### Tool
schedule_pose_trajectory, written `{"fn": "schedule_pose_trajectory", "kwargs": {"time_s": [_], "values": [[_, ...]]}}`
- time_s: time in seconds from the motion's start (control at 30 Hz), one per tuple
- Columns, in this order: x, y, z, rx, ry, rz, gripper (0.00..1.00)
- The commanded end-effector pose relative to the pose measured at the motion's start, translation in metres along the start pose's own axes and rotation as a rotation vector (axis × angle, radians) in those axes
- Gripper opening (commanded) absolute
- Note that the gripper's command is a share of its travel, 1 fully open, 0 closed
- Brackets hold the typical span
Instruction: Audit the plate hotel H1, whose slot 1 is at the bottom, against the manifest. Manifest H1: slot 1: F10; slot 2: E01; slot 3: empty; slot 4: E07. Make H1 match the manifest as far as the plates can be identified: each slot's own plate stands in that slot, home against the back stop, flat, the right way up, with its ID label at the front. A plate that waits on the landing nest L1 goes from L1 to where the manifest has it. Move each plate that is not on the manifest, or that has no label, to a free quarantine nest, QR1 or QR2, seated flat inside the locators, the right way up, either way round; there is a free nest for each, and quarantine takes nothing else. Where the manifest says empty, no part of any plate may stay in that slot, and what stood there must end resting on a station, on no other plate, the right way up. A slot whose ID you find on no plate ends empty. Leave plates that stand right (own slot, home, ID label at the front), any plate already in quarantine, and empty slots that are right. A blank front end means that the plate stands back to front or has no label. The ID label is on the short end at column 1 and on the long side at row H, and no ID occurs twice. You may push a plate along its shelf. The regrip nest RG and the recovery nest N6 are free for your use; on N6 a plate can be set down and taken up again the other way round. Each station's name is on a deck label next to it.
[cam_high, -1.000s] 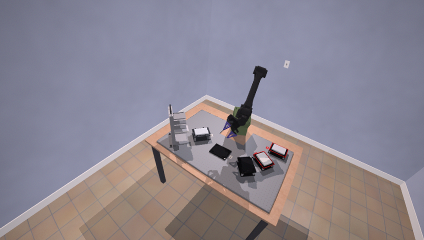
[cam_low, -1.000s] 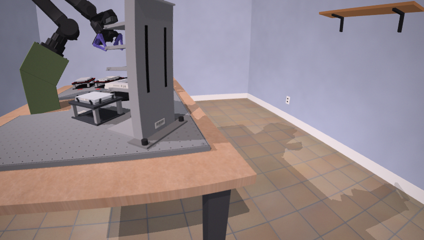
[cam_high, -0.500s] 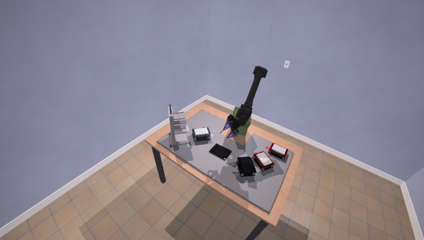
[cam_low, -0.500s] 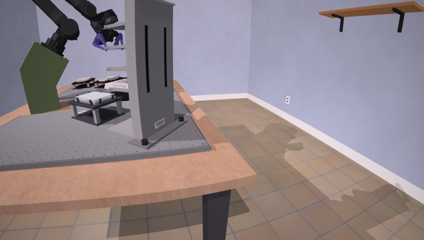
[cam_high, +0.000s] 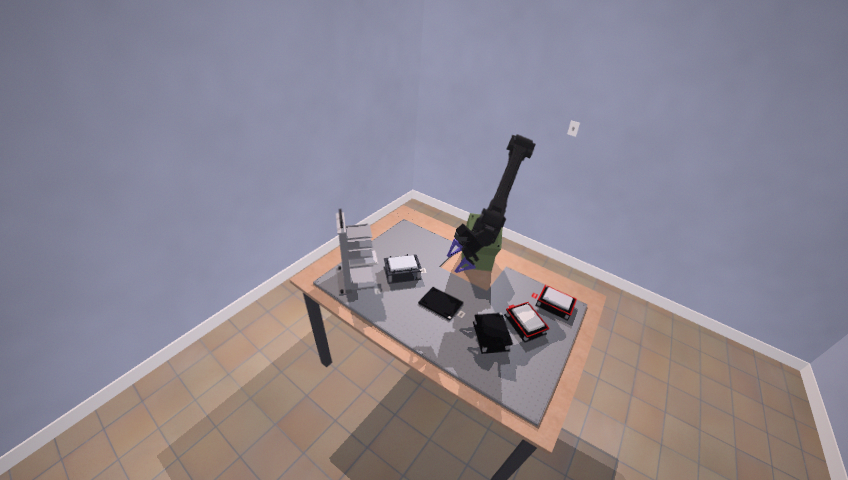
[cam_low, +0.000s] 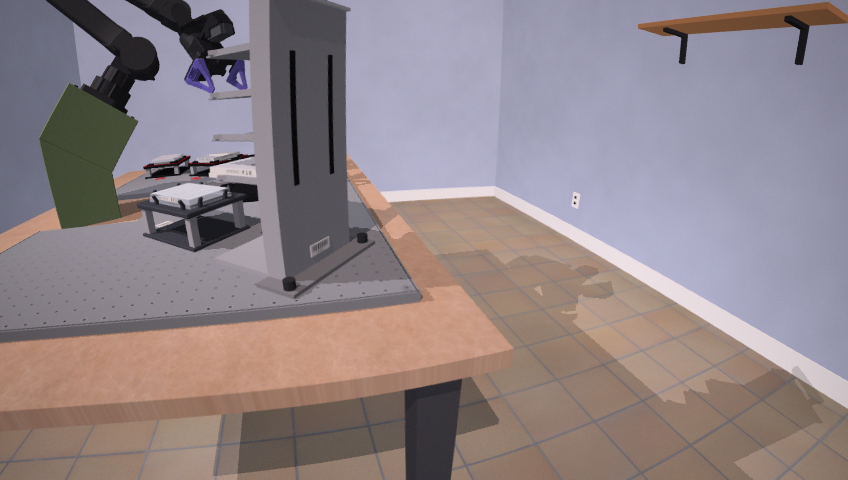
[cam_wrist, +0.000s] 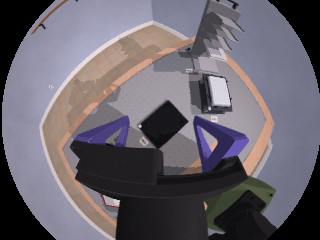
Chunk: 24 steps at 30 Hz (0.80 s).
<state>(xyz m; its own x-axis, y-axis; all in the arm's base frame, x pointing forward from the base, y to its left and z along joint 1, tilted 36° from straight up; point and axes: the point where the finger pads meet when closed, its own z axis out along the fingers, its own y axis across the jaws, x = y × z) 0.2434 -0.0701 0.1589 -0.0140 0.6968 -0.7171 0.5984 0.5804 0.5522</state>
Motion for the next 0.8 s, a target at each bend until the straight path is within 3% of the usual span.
{"fn": "schedule_pose_trajectory", "kwargs": {"time_s": [0.0,0.07,0.77], "values": [[-0.026,0.010,-0.001,-0.016,-0.041,0.014,1.00],[-0.016,-0.006,0.008,0.007,-0.022,0.000,1.00],[-0.051,-0.051,0.039,0.006,-0.029,-0.008,1.00]]}}
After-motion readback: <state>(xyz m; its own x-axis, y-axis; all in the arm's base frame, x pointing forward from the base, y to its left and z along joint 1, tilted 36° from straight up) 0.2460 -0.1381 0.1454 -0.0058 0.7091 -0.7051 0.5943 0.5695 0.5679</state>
